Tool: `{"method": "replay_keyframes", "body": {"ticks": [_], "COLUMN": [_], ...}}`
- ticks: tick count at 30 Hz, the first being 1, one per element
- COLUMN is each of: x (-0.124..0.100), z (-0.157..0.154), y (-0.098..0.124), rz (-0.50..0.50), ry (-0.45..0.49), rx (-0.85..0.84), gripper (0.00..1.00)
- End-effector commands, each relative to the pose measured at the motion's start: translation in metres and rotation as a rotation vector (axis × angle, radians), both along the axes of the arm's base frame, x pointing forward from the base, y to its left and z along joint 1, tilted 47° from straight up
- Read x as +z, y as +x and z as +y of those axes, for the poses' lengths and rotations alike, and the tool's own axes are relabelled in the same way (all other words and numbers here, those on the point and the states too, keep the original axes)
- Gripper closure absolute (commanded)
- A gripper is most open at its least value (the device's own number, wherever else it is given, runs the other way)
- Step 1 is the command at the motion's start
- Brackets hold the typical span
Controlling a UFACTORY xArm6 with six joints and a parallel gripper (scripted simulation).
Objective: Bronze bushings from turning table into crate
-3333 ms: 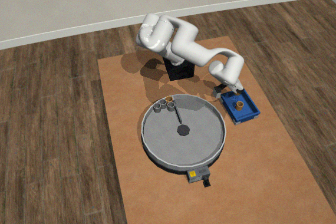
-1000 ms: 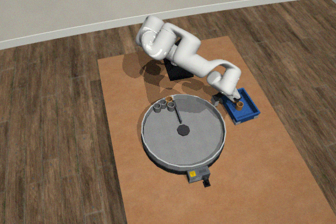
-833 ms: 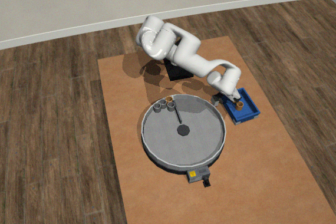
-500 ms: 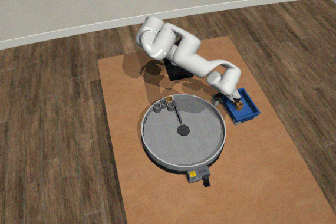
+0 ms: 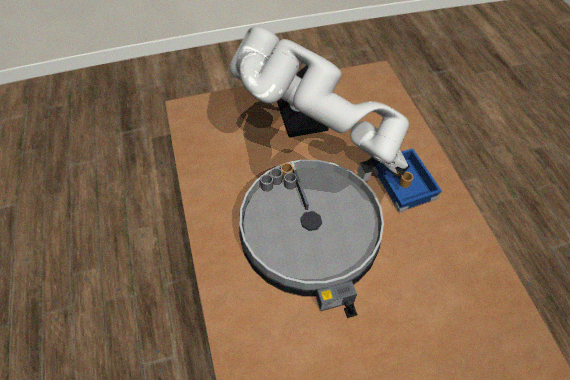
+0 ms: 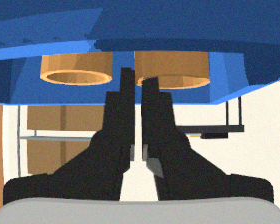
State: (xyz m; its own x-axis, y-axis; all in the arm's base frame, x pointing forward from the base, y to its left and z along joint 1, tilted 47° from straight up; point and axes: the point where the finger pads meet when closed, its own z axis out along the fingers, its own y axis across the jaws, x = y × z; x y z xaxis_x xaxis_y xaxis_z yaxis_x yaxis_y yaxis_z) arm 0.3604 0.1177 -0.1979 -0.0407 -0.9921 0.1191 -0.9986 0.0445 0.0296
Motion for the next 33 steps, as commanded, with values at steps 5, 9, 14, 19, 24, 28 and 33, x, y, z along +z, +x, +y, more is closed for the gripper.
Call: {"method": "replay_keyframes", "body": {"ticks": [5, 9, 14, 19, 24, 28, 33], "x": [-0.0004, -0.0004, -0.0004, -0.0004, -0.0004, -0.0004, -0.0004], "z": [0.0000, 0.0000, 0.0000, 0.0000, 0.0000, 0.0000, 0.0000], "y": [0.0012, 0.0012, 0.0012, 0.0012, 0.0012, 0.0012, 0.0012], "rz": [-0.003, -0.003, -0.003, -0.003, -0.003, -0.003, -0.003], "ry": [0.002, 0.002, 0.002, 0.002, 0.002, 0.002, 0.002], "rx": [0.001, 0.001, 0.001, 0.001, 0.001, 0.001, 0.001], "gripper": [1.00, 1.00, 1.00, 1.00, 0.88, 0.88, 0.88]}}
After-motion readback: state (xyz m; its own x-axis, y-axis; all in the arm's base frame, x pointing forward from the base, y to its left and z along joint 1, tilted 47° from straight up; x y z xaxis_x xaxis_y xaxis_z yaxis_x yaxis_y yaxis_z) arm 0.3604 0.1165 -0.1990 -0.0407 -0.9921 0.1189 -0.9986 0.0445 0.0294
